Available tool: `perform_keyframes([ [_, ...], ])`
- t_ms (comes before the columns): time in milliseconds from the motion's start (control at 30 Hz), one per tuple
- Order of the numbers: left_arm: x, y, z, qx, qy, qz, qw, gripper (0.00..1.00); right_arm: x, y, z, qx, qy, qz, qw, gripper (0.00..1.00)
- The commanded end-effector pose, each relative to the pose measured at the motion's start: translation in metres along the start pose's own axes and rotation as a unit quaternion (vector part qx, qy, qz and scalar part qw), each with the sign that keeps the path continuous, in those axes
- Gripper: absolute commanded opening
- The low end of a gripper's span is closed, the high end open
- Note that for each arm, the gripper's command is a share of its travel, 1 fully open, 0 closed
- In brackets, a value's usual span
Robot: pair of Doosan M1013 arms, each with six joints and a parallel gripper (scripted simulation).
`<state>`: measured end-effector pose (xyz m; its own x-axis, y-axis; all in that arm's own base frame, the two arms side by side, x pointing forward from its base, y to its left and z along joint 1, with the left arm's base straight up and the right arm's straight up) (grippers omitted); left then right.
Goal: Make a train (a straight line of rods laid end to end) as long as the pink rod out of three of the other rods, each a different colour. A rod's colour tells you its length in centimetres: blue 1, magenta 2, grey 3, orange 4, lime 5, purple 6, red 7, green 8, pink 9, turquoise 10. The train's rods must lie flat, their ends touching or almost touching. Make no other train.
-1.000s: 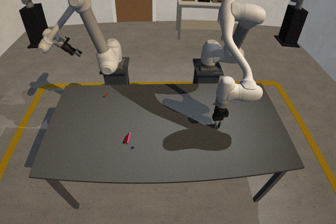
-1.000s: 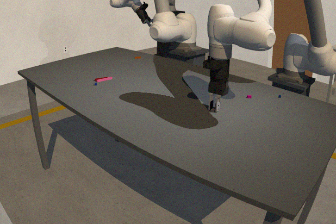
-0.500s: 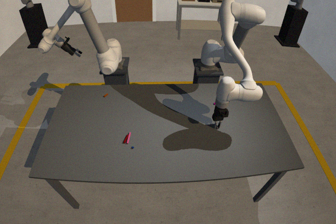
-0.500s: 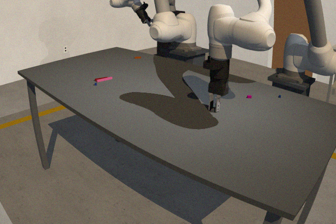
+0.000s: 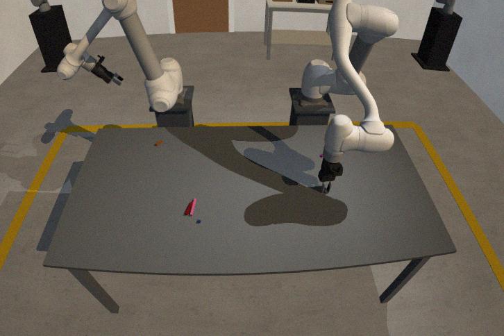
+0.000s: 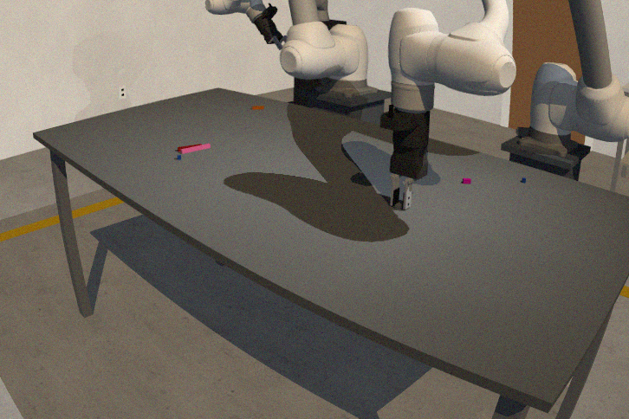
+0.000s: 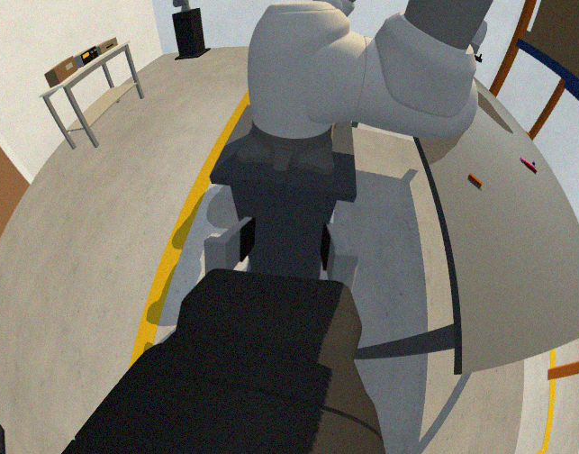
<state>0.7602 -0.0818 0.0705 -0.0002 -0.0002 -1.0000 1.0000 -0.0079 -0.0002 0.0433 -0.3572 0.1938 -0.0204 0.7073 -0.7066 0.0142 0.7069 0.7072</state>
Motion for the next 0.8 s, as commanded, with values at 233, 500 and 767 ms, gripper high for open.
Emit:
perform_keyframes([
  [233, -0.001, 0.0004, 0.0, 0.0, 0.0, 0.001, 1.0, 0.54, -0.0004, 0.0001, 0.0, 0.0, 0.0, 0.0, 1.0, 1.0],
  [500, -0.001, 0.0004, 0.0, 0.0, 0.0, 0.001, 1.0, 0.24, -0.0004, 0.0001, 0.0, 0.0, 0.0, 0.0, 1.0, 1.0],
  [767, -0.001, 0.0004, 0.0, 0.0, 0.0, 0.001, 1.0, 0.24, -0.0004, 0.0001, 0.0, 0.0, 0.0, 0.0, 1.0, 1.0],
])
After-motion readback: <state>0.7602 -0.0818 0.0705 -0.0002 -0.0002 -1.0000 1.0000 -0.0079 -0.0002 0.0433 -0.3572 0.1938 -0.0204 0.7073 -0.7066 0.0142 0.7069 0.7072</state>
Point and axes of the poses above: on each arm, the point where the finger pads meet when closed, its own x axis out along the fingers, its own z axis across the jaws, y = z × x, the point moved 5 cm from there along -x, back along the fingers, and after that the axes turned 5 degrees about x, right-handed, at the moved point
